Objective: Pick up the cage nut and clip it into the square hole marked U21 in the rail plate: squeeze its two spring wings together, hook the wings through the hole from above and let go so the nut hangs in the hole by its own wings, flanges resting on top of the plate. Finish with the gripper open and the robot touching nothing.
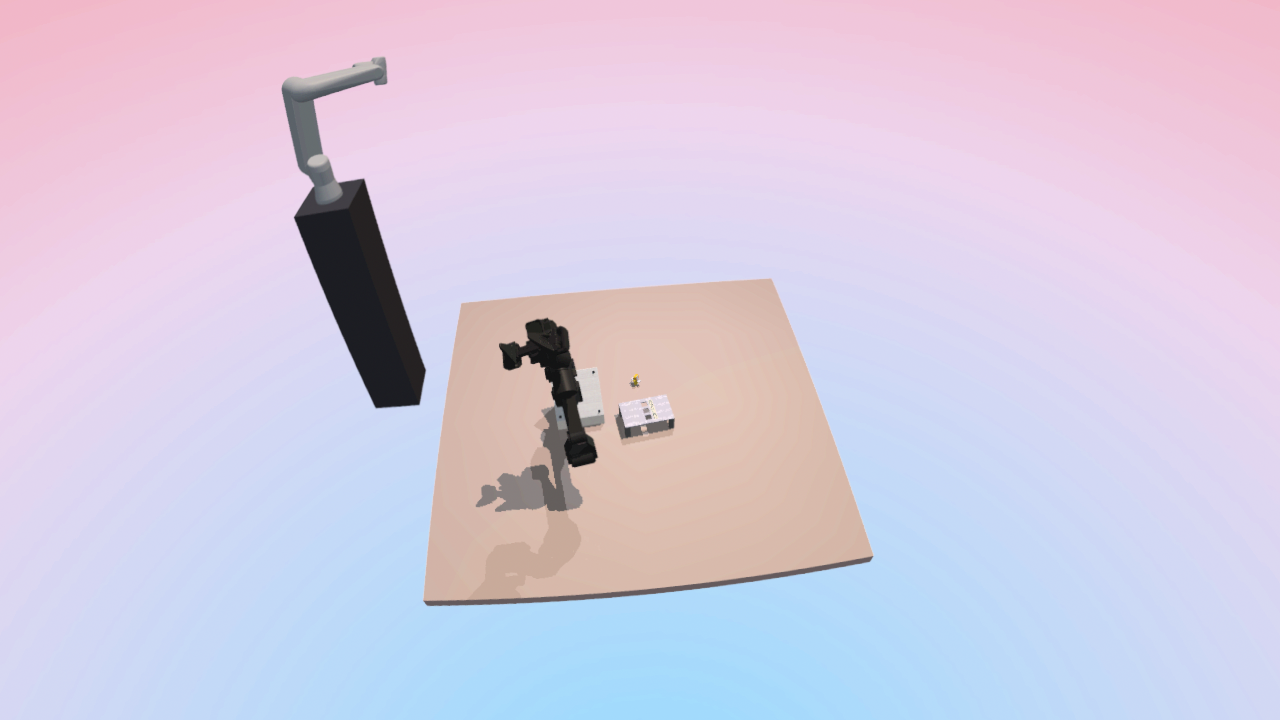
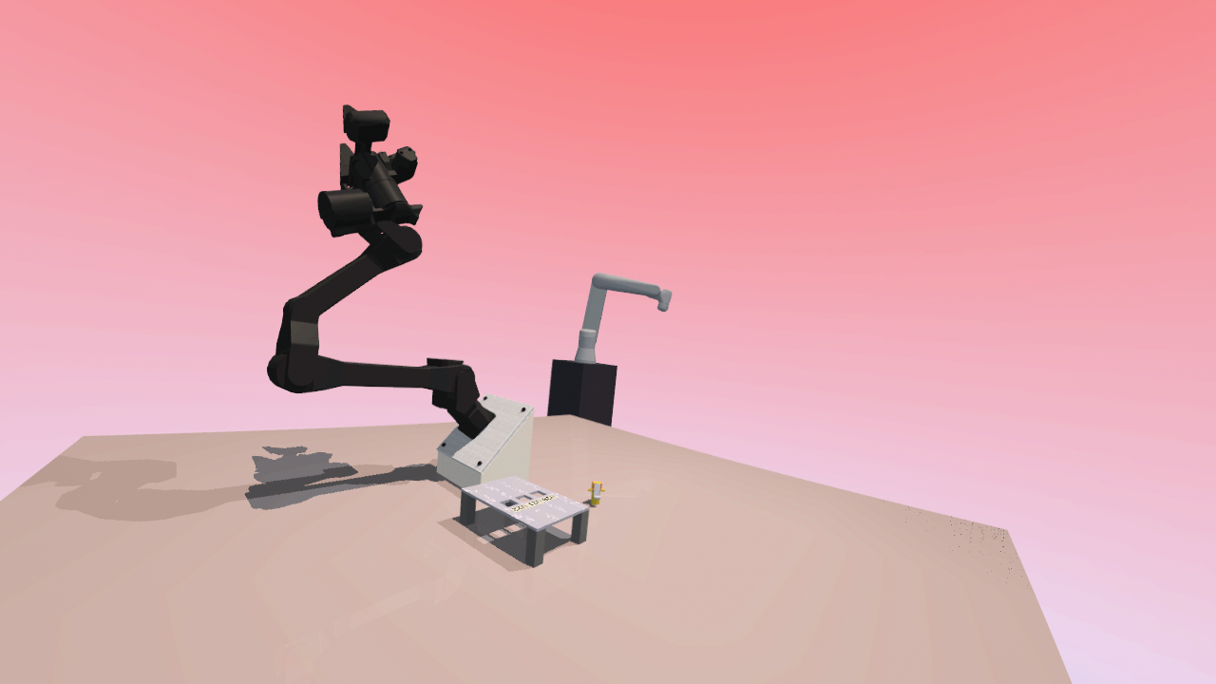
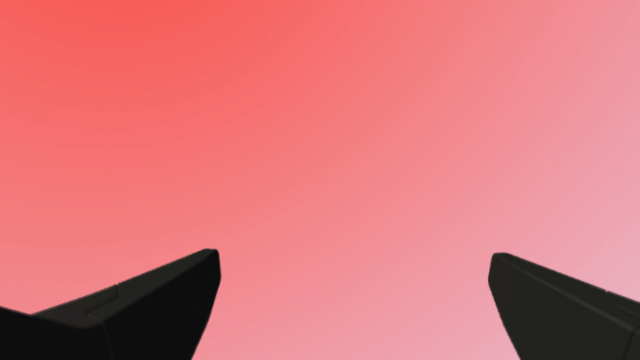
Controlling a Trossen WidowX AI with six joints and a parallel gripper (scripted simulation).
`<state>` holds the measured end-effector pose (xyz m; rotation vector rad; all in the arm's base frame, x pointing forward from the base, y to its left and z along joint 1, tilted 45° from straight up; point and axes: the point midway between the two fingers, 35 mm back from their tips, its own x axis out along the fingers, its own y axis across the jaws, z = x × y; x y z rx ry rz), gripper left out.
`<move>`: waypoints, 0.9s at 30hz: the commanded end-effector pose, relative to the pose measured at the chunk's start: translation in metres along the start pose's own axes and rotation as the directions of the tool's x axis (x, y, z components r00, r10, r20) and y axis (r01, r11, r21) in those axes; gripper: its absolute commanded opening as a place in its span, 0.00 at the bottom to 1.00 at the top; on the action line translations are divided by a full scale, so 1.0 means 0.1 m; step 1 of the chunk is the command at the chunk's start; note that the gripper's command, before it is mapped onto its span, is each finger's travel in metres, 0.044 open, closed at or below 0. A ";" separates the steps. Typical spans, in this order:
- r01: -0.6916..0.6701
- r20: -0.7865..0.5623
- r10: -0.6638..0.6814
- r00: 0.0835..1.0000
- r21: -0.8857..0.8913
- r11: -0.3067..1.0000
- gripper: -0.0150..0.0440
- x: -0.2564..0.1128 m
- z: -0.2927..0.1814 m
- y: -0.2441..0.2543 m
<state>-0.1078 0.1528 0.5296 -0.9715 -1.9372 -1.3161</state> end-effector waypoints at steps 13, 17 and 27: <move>0.035 0.428 0.099 0.898 -0.295 0.955 1.00 -0.30 1.29 0.34; 0.085 0.550 0.141 0.823 -0.365 0.927 1.00 -0.49 1.67 0.46; 0.343 0.856 0.233 0.461 -0.414 0.843 1.00 -1.49 2.69 0.82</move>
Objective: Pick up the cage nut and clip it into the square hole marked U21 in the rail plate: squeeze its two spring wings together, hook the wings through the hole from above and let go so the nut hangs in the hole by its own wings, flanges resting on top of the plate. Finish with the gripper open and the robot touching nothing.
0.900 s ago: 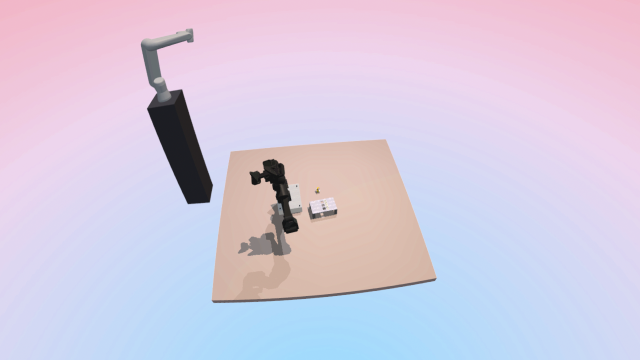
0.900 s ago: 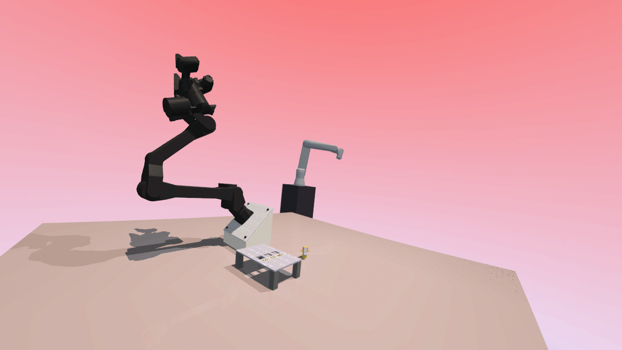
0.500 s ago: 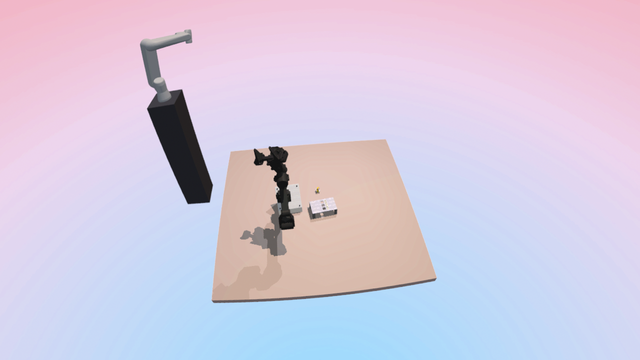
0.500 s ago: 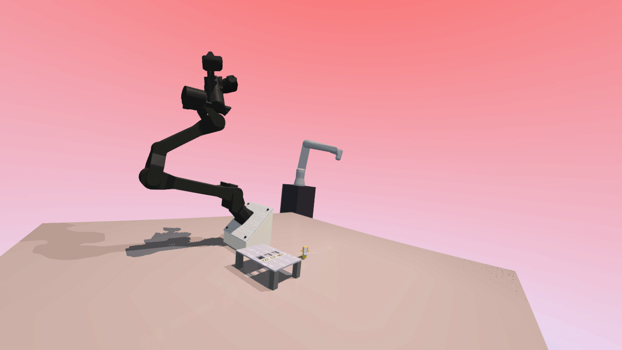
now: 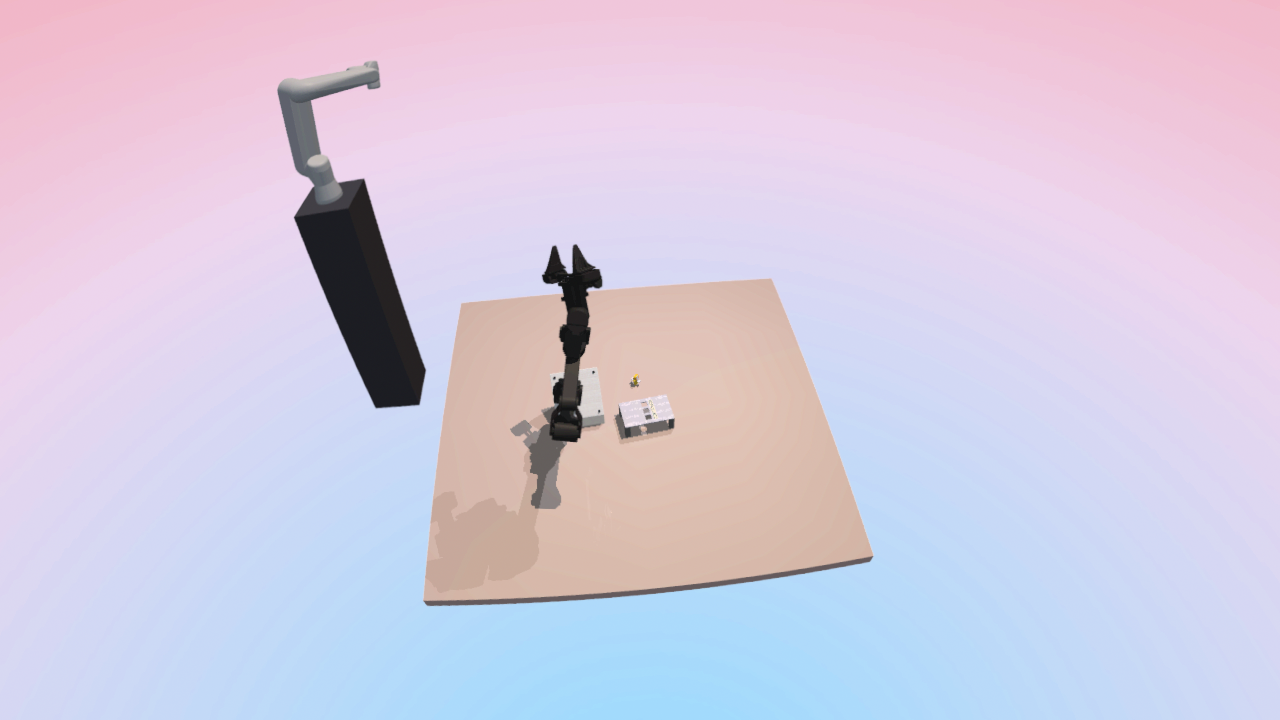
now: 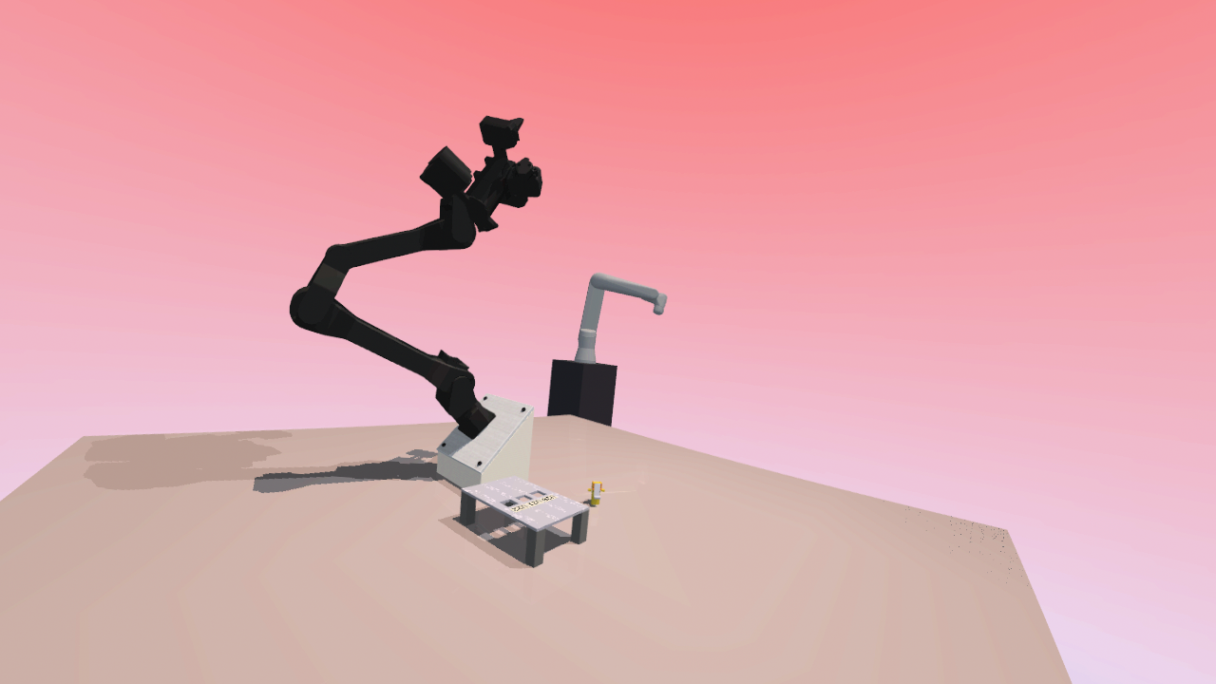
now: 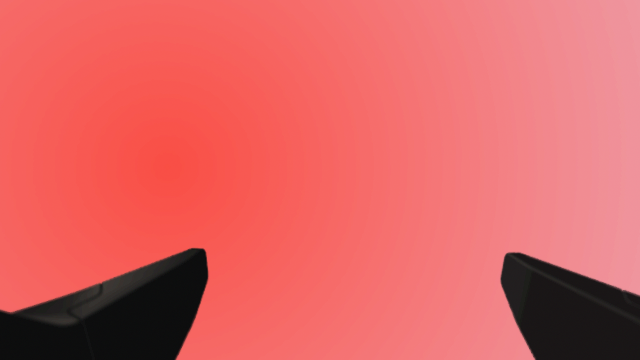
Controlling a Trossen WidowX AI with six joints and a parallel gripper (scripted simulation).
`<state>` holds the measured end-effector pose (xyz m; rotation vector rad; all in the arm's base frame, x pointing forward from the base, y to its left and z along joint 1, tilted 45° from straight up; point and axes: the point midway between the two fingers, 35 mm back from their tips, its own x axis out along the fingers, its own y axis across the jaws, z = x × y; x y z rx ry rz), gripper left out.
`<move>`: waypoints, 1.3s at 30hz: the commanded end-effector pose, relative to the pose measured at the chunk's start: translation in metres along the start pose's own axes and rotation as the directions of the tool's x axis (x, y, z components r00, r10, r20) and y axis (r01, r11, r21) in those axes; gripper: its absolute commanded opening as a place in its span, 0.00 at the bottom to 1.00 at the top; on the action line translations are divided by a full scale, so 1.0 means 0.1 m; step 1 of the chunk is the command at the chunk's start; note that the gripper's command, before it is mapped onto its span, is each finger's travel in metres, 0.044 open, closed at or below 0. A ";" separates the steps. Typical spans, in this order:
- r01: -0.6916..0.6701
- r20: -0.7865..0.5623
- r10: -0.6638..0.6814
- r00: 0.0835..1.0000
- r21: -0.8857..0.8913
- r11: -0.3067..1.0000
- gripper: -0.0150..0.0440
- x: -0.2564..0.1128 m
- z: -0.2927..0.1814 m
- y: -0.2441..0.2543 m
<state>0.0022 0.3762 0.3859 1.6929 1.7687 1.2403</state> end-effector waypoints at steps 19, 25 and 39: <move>0.803 0.821 -0.373 0.432 -0.161 0.574 1.00 -0.87 2.76 -1.07; 0.986 0.879 -0.473 0.061 0.022 0.167 1.00 -1.65 3.30 -1.40; 0.530 0.422 -0.490 -0.762 -0.028 -0.848 1.00 -3.74 3.44 -1.86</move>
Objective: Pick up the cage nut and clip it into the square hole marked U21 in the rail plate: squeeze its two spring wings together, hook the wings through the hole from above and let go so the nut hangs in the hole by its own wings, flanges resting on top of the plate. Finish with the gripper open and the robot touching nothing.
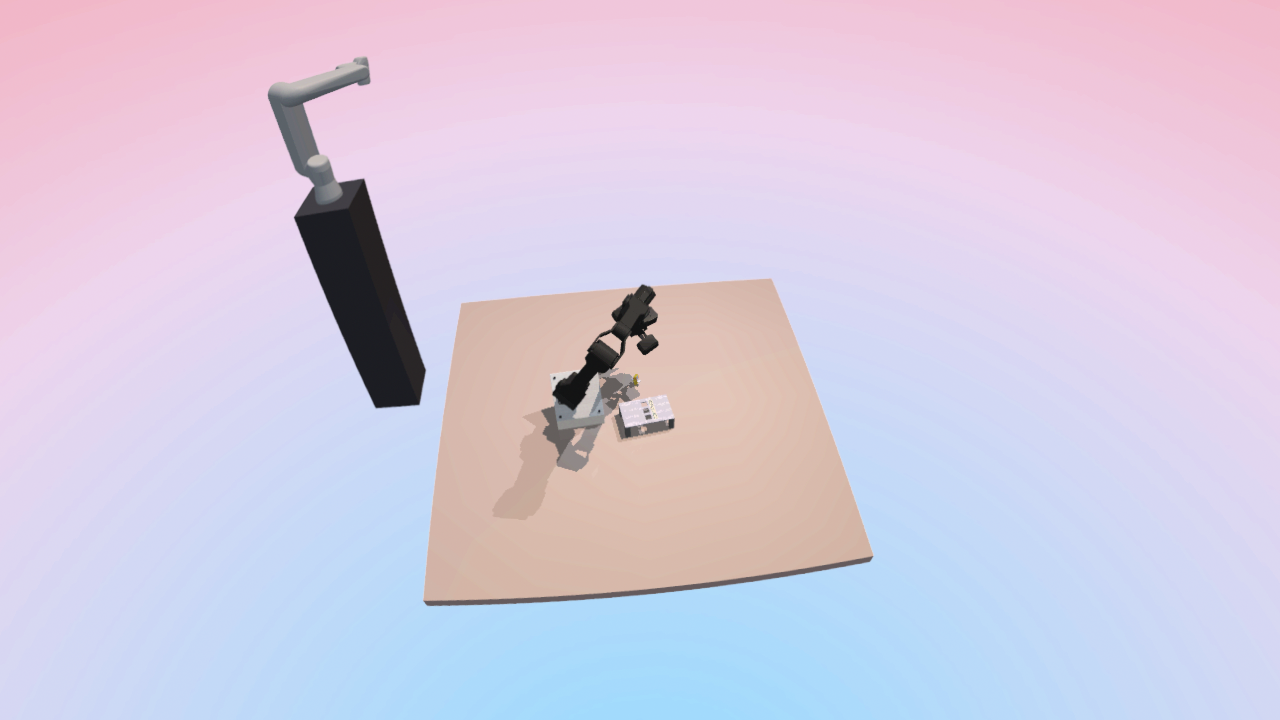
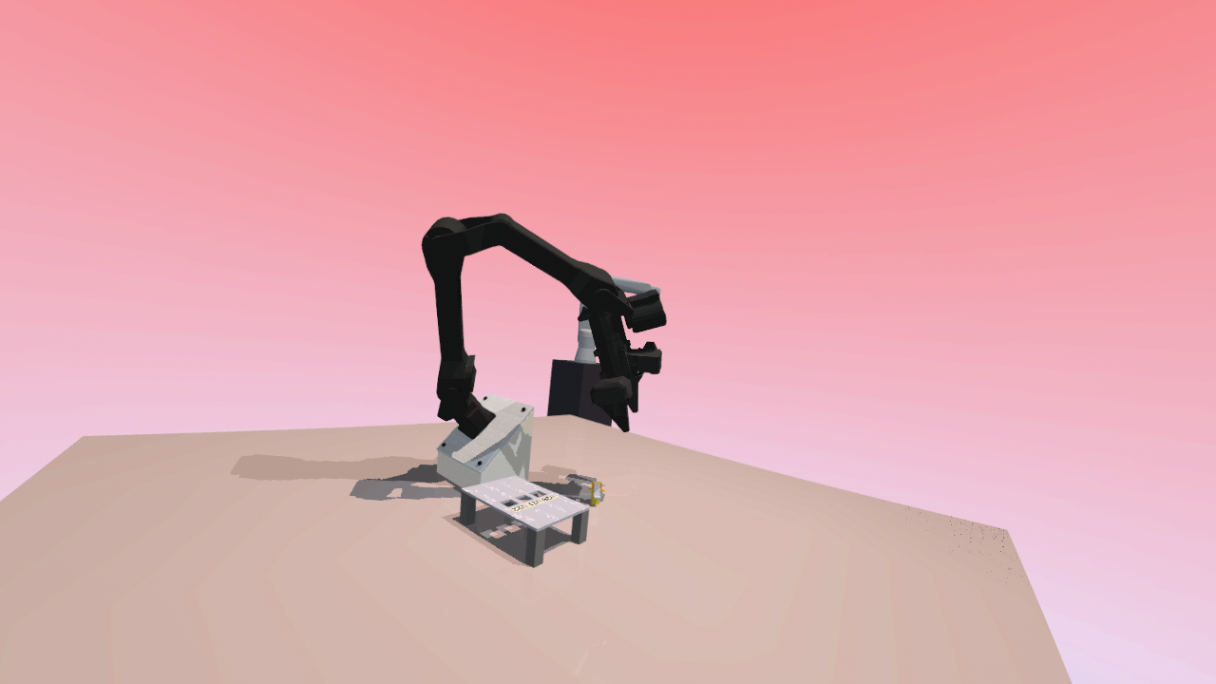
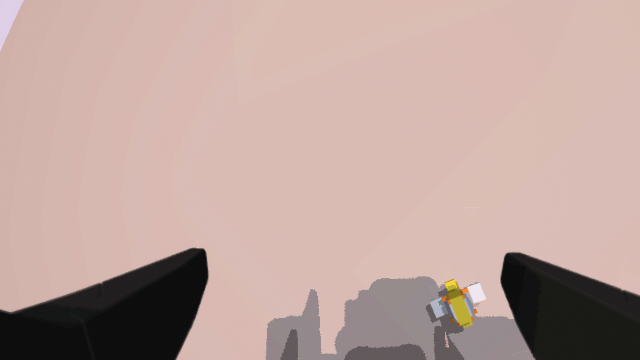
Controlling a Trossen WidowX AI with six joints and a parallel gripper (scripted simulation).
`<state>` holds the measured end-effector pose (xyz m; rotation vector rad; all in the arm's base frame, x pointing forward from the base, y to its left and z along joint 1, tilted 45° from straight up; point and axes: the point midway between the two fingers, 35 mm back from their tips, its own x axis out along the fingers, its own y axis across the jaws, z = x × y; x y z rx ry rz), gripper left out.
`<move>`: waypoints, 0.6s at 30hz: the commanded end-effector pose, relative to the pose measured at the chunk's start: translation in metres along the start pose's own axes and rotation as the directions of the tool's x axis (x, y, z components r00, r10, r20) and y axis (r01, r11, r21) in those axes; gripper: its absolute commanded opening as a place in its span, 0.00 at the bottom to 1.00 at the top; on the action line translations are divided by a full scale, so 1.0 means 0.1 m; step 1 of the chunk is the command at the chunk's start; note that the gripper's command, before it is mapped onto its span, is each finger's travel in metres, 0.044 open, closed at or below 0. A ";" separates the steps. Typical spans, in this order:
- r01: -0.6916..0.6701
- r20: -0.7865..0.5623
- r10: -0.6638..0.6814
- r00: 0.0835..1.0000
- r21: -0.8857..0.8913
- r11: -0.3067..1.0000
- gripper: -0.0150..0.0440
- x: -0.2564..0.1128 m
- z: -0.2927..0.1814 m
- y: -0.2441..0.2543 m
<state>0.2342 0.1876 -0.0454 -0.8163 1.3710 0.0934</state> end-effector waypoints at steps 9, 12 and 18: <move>0.075 -0.294 -0.230 0.928 -0.457 0.886 1.00 0.36 -0.45 -0.46; 0.075 -0.294 -0.230 0.928 -0.457 0.886 0.87 0.36 -0.45 -0.46; 0.075 -0.294 -0.230 0.928 -0.457 0.886 0.60 0.36 -0.45 -0.46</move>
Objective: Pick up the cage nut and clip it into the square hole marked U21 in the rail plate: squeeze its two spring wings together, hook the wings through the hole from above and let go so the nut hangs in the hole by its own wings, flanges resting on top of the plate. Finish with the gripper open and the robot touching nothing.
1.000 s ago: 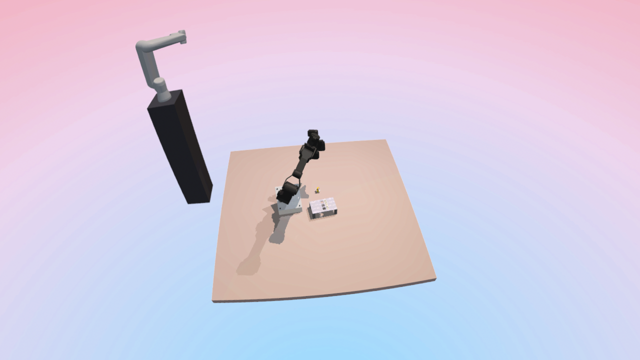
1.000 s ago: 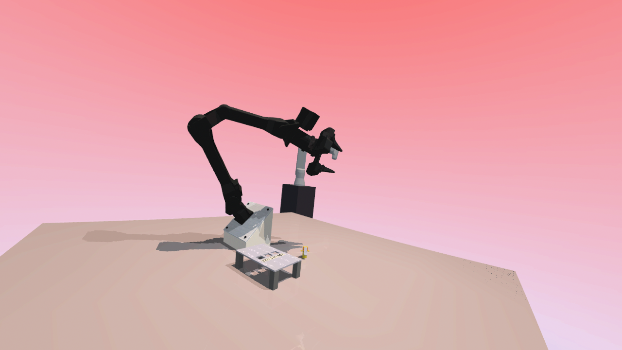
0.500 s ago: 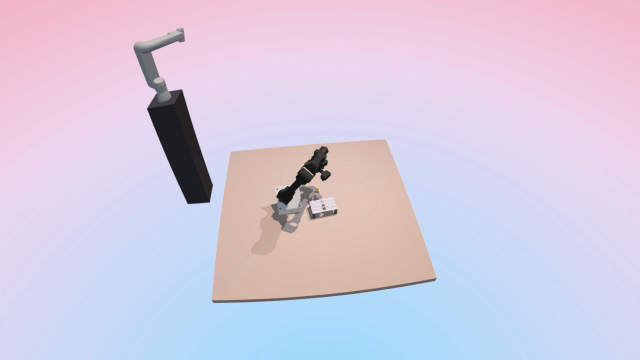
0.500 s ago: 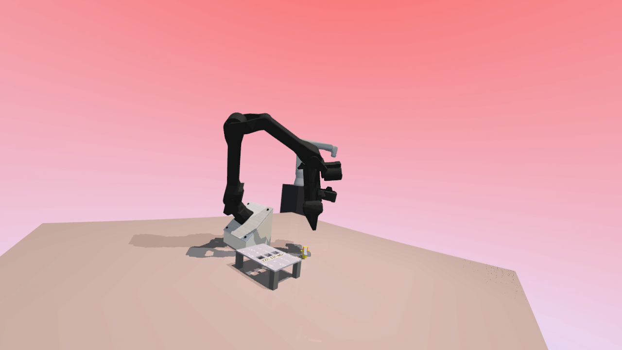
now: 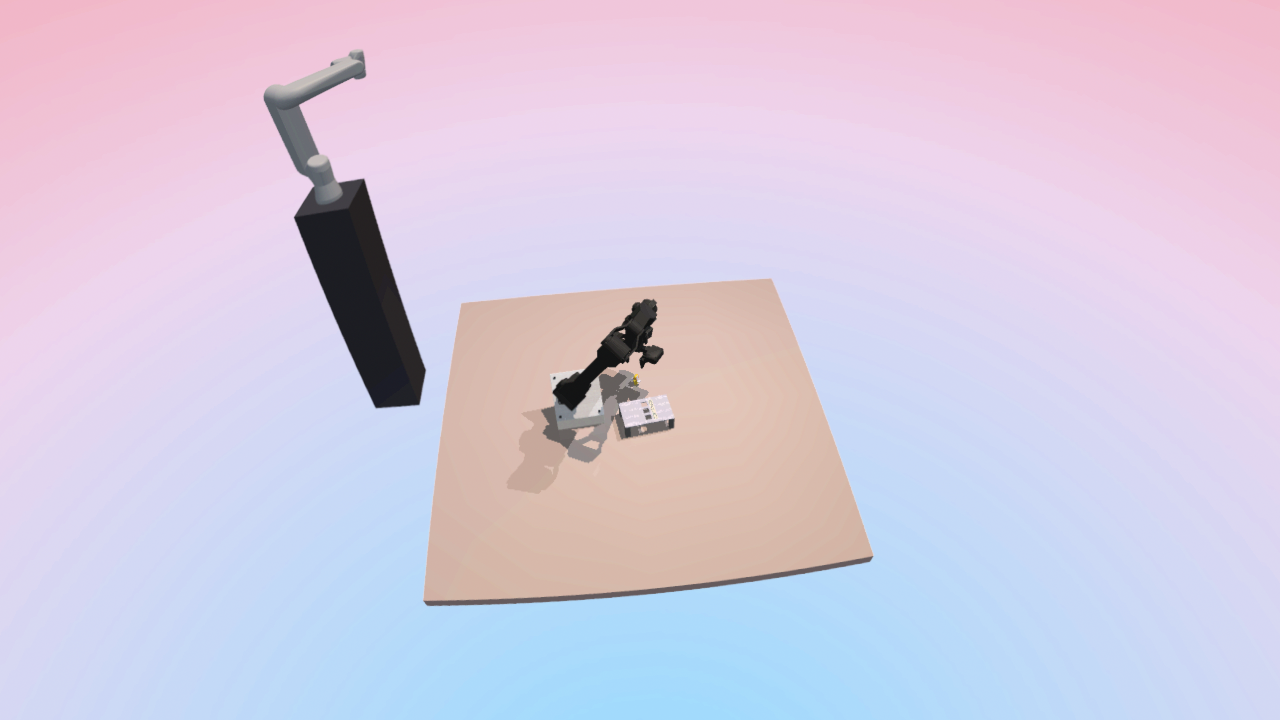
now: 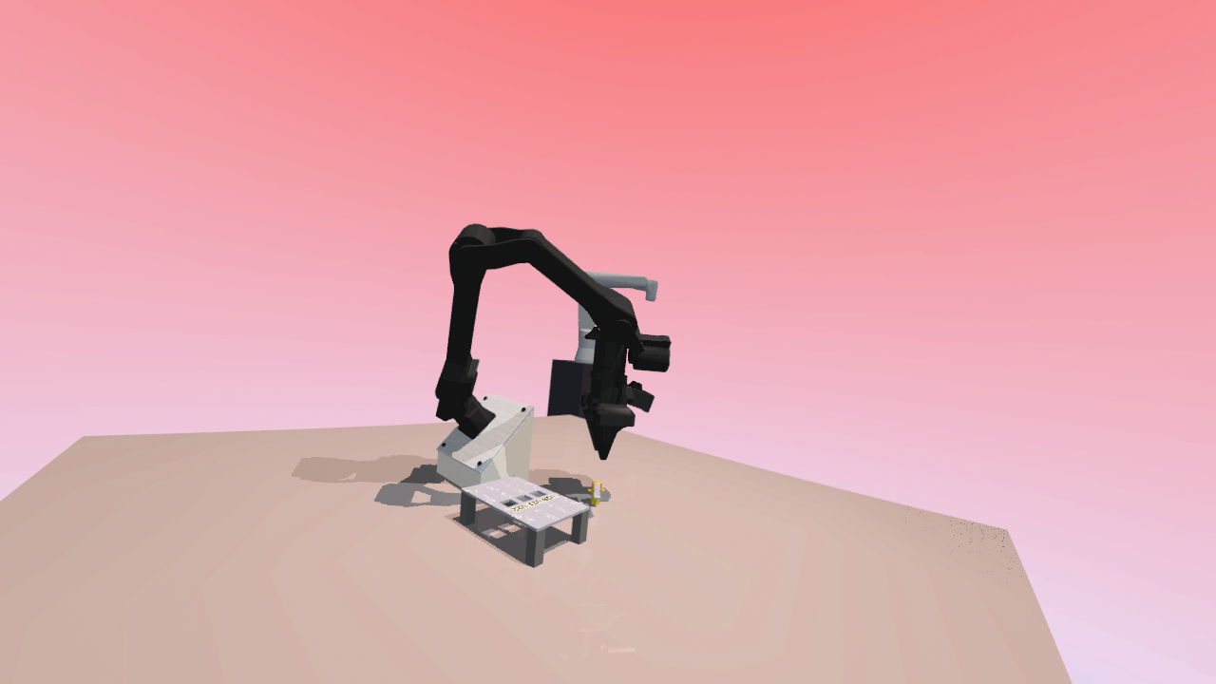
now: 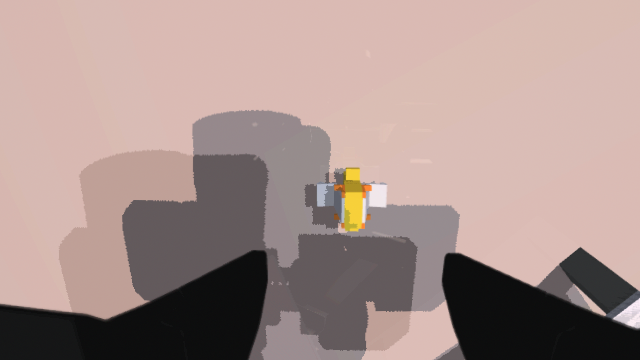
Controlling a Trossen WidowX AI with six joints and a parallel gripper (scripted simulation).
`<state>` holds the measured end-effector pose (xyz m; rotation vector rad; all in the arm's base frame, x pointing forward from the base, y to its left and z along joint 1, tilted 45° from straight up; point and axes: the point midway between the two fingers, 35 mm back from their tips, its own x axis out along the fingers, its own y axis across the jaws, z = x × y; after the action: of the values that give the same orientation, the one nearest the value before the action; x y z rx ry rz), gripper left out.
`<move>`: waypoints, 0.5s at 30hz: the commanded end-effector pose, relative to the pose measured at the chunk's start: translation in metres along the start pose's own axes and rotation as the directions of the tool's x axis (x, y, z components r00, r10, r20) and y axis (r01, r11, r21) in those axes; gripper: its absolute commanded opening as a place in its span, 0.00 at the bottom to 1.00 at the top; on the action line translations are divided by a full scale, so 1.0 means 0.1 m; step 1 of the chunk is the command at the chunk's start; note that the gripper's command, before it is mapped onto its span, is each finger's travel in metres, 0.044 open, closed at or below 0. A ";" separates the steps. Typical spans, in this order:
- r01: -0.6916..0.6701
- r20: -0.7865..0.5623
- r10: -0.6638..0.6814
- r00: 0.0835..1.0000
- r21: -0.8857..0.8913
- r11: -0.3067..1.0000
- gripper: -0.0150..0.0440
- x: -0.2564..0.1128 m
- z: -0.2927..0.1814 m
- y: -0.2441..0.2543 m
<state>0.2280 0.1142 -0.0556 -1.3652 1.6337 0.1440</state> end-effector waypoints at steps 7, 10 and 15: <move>0.005 -0.001 -0.005 1.000 -0.004 1.000 0.46 0.00 0.00 -0.01; 0.005 -0.001 -0.005 1.000 -0.004 1.000 0.46 0.00 0.00 -0.01; 0.005 -0.001 -0.005 1.000 -0.004 1.000 0.46 0.30 0.00 -0.02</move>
<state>0.2343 0.1098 -0.0651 -1.3599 1.6075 0.1516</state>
